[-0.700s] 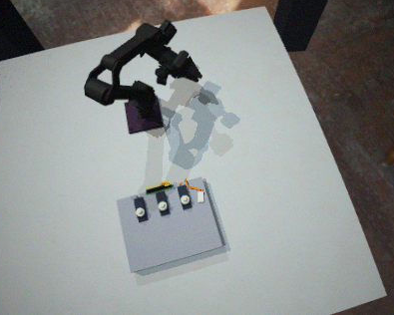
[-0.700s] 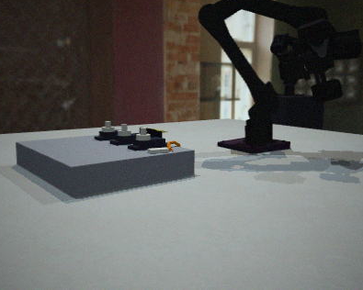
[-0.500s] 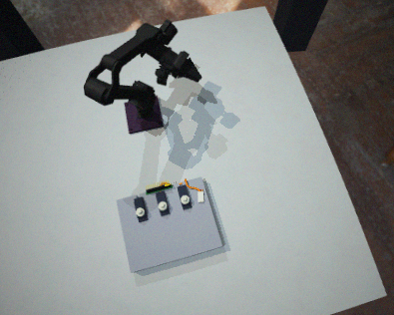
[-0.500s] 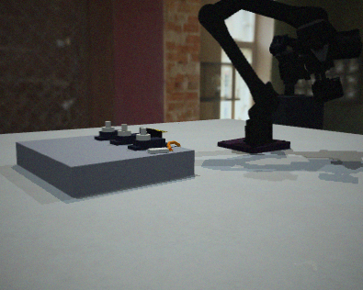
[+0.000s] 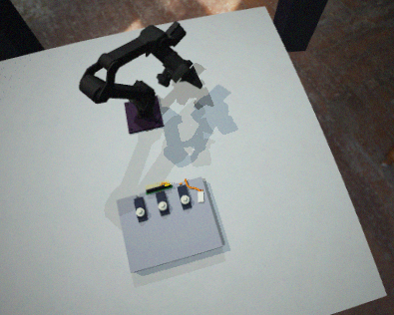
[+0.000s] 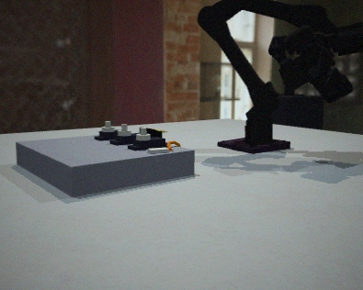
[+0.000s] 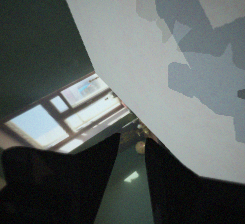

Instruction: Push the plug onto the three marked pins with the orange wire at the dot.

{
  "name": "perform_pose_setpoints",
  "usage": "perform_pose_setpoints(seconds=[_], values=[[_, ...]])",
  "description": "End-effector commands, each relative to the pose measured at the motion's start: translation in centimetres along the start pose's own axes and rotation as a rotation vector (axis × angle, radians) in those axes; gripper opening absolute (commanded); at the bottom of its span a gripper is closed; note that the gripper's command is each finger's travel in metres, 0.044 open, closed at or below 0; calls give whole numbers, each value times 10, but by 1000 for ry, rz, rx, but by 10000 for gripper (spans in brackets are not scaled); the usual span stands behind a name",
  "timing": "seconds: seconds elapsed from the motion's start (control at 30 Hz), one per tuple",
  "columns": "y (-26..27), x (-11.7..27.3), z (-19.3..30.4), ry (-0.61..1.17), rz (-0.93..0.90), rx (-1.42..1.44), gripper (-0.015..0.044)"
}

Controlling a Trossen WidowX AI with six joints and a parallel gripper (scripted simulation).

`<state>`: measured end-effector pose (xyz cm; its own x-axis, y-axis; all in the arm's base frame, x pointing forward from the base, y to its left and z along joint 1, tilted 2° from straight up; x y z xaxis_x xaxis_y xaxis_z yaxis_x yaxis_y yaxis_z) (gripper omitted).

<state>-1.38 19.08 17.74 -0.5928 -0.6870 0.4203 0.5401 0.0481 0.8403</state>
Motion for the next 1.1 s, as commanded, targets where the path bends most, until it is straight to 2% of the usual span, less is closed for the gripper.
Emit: perform_pose_setpoints(seconds=[0.0,0.53,1.07], values=[[1,-7,-4,-44,18,-119,115],[11,-32,-16,-181,18,-586,115],[29,-56,-31,-280,-57,-1061,115]])
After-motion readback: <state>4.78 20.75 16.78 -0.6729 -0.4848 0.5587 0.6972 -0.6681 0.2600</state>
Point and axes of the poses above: the point midway between the two fingers, 35 mm back from their tips, its own x axis back along the fingers, its own y axis across the jaws, z = x × y, the point moved 1 cm from there along x, back along the fingers, and after that the axes turned 12 degrees about x, right-handed, at the moved point
